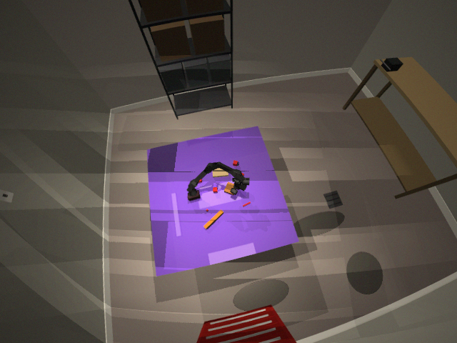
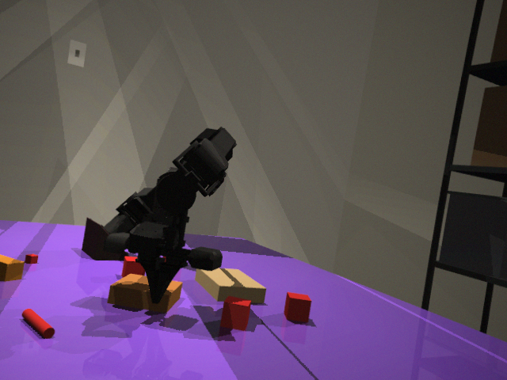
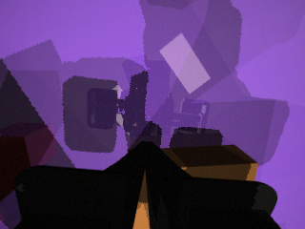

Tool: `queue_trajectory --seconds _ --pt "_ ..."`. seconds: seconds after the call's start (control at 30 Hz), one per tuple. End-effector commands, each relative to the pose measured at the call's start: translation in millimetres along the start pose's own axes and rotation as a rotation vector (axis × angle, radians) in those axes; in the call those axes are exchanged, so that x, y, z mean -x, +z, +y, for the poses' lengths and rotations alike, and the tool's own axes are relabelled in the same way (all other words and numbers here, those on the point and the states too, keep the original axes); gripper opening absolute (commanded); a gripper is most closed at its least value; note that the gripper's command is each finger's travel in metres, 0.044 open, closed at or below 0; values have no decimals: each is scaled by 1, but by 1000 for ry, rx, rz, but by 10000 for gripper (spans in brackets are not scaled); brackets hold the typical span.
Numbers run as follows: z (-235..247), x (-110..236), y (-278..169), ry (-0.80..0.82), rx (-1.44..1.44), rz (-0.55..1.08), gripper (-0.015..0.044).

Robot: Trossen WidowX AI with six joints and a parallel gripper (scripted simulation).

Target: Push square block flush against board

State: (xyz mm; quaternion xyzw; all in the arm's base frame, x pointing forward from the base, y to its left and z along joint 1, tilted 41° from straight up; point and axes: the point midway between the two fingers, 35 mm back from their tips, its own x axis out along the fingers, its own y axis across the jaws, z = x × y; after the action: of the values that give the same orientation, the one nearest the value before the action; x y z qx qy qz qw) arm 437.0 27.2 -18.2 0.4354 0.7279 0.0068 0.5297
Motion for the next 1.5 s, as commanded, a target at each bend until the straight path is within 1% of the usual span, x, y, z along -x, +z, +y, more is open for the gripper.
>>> queue_trajectory --seconds 0.0,1.47 --pt "0 -8 -9 -9 -8 23 0" --pt "-1 -8 -36 -9 -9 24 0"
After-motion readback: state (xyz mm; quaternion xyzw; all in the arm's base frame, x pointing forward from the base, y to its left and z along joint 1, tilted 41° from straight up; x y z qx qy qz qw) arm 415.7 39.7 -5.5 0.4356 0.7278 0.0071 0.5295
